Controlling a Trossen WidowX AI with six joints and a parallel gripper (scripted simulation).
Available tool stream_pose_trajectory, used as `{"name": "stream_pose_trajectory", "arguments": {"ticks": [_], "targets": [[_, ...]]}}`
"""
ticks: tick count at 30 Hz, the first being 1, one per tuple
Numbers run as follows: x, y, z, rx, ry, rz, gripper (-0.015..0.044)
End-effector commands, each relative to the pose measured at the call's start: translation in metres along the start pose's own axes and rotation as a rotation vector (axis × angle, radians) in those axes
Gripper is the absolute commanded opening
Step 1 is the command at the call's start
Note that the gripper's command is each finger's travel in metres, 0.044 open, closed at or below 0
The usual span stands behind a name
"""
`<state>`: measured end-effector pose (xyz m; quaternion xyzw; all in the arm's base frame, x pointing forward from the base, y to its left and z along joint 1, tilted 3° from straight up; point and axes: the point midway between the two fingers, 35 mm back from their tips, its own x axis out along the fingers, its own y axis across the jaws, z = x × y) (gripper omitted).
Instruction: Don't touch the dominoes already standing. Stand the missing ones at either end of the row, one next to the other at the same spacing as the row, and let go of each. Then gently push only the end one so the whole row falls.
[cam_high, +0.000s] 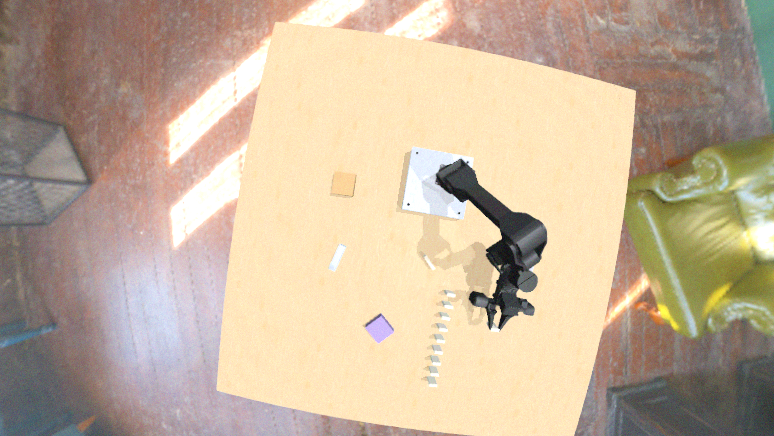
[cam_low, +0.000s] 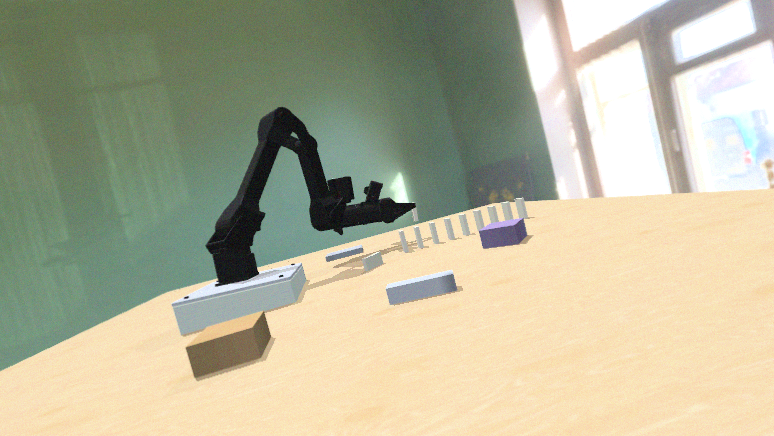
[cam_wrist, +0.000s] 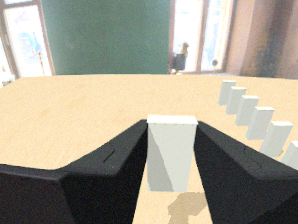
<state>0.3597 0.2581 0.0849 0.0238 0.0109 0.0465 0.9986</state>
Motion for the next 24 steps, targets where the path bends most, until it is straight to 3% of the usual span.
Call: {"name": "stream_pose_trajectory", "arguments": {"ticks": [1, 11, 22, 24], "targets": [[0.004, 0.001, -0.014, -0.003, 0.0, 0.003, 0.0107], [0.008, -0.001, -0.045, -0.003, 0.002, 0.004, 0.0107], [0.008, -0.001, -0.045, -0.003, 0.002, 0.004, 0.0107], [0.008, -0.001, -0.045, -0.003, 0.002, 0.004, 0.016]]}}
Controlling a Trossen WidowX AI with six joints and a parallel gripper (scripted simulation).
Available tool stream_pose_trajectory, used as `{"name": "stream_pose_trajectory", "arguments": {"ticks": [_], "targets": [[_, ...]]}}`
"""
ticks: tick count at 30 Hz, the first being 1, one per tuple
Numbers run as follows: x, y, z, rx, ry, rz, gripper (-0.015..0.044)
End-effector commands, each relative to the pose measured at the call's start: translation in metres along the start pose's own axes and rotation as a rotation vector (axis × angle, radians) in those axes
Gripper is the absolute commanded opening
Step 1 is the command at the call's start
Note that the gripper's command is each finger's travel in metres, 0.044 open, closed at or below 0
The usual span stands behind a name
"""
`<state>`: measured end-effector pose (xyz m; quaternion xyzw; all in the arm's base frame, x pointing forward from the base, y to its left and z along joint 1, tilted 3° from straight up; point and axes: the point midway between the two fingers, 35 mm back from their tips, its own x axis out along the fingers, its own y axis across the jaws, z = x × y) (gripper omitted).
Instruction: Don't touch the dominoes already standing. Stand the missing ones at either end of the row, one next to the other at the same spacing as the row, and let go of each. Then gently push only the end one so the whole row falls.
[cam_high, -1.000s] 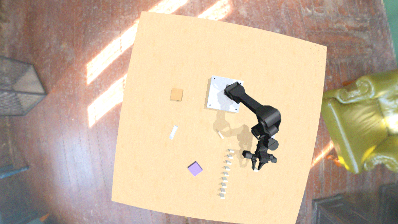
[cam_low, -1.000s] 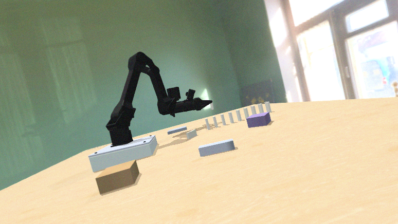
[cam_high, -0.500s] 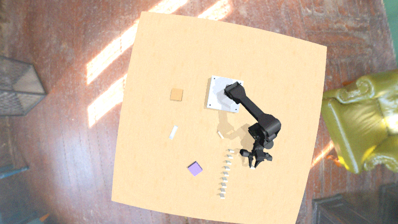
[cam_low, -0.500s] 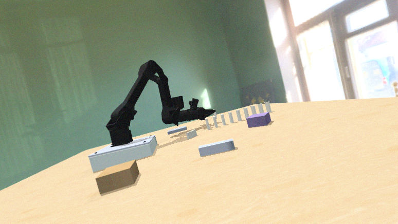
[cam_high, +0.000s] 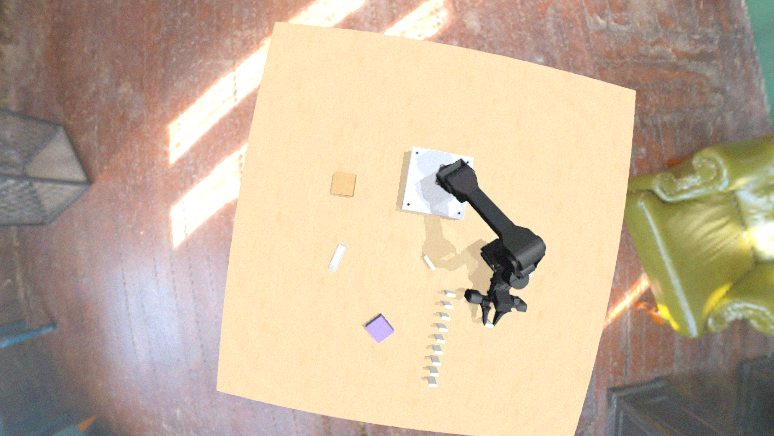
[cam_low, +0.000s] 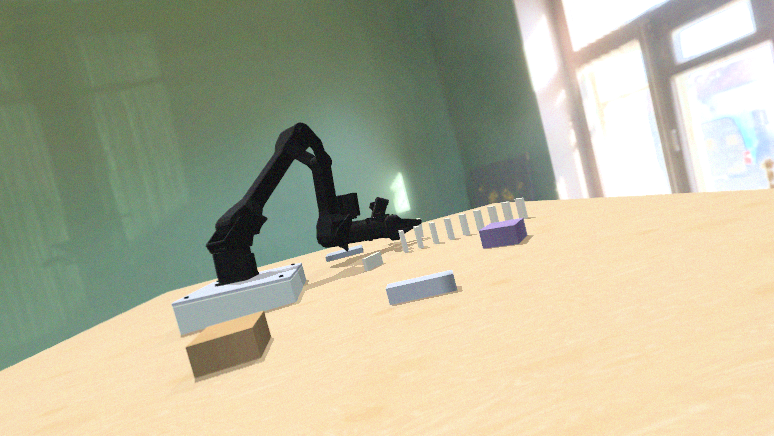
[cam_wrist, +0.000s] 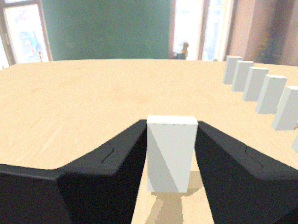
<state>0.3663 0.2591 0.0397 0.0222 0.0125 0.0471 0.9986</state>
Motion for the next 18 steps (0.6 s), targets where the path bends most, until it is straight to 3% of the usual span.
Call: {"name": "stream_pose_trajectory", "arguments": {"ticks": [1, 11, 18], "targets": [[0.0, 0.0, 0.0, -0.001, -0.001, 0.003, 0.0186], [0.0, 0.0, 0.0, -0.001, -0.001, 0.003, 0.044], [-0.002, 0.001, 0.035, 0.0, 0.0, 0.001, 0.044]]}}
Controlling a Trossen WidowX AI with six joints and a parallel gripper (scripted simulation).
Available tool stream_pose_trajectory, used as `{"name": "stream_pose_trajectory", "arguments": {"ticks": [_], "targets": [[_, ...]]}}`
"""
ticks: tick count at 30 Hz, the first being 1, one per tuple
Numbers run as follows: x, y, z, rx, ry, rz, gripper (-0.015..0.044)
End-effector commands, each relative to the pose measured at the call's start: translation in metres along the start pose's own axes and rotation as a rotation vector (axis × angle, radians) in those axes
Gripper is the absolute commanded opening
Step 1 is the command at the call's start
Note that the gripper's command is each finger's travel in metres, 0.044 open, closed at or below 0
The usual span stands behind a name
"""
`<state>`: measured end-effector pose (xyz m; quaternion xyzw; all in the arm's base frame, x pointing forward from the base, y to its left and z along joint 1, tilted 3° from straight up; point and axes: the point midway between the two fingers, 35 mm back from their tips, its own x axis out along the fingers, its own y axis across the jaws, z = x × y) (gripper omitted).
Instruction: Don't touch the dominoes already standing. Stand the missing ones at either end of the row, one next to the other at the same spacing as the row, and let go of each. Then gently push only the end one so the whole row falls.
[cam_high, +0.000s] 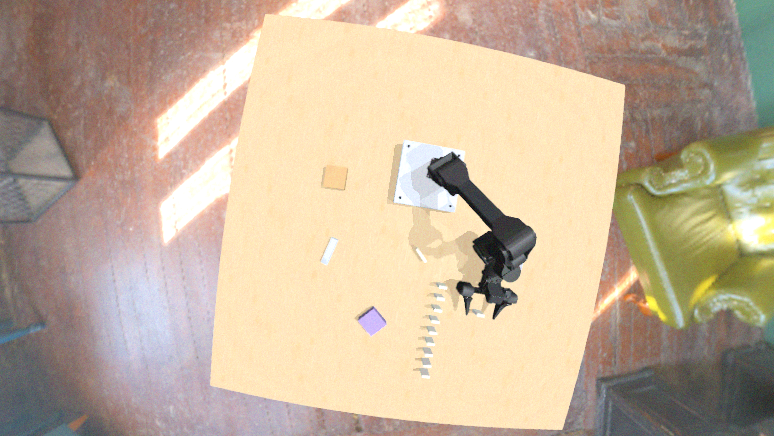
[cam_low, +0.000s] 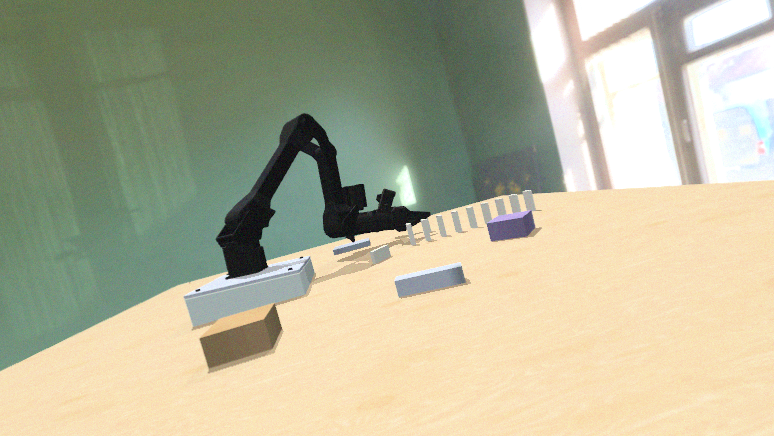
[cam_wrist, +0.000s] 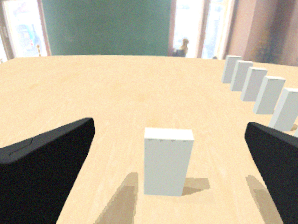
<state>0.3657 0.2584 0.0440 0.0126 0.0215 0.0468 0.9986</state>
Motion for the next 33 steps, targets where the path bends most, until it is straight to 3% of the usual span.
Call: {"name": "stream_pose_trajectory", "arguments": {"ticks": [1, 9, 20, 24, 33], "targets": [[-0.003, 0.001, 0.039, 0.018, -0.019, 0.002, 0.044], [0.011, 0.009, 0.043, -0.005, 0.023, 0.014, 0.044], [0.094, 0.044, 0.036, -0.114, 0.431, 0.1, 0.044], [0.101, 0.047, 0.035, -0.119, 0.623, 0.12, 0.044], [0.099, 0.044, 0.052, -0.069, 0.867, 0.132, 0.044]]}}
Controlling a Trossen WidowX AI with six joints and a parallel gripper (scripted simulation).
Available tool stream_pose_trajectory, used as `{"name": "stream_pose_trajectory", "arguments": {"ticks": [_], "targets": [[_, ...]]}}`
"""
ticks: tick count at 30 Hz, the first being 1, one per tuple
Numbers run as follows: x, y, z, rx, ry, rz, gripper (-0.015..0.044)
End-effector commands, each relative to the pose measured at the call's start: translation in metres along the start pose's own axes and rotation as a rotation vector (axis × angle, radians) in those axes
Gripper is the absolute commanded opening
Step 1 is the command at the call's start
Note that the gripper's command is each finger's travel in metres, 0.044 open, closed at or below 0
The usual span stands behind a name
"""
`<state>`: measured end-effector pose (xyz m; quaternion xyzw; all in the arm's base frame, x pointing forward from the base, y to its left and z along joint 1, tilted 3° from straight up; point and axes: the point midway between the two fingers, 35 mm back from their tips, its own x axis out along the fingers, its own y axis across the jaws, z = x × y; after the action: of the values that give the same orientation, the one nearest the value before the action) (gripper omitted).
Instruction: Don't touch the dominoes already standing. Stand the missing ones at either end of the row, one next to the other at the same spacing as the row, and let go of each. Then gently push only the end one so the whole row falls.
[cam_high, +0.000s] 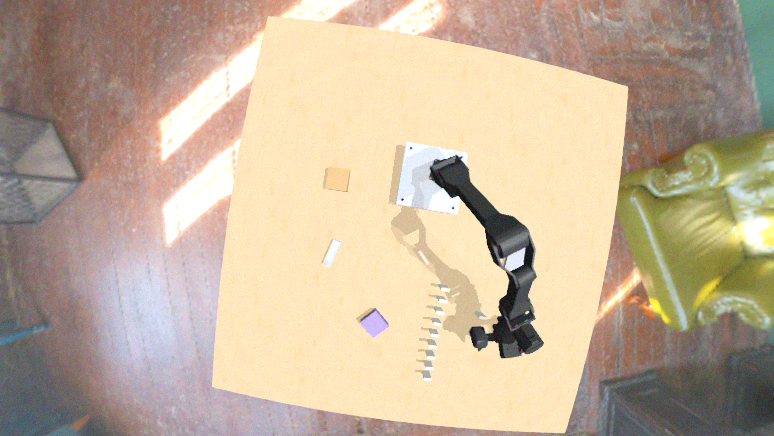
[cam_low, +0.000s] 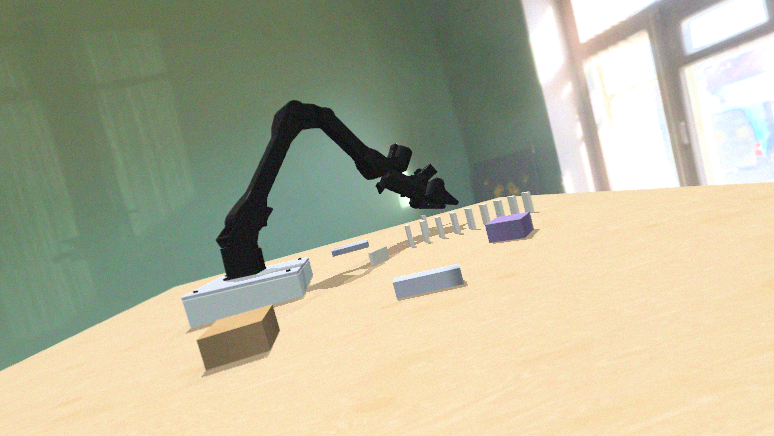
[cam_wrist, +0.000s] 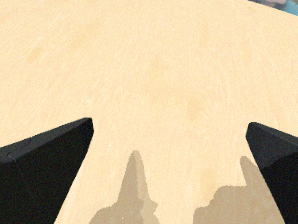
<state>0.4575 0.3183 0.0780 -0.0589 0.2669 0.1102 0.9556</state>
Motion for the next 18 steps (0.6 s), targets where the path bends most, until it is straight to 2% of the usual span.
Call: {"name": "stream_pose_trajectory", "arguments": {"ticks": [1, 9, 18], "targets": [[-0.008, -0.011, 0.013, 0.069, 0.385, 0.049, 0.044], [-0.04, -0.024, 0.014, 0.128, 0.62, 0.052, 0.044], [-0.094, -0.043, 0.005, 0.183, 0.903, 0.012, 0.044]]}}
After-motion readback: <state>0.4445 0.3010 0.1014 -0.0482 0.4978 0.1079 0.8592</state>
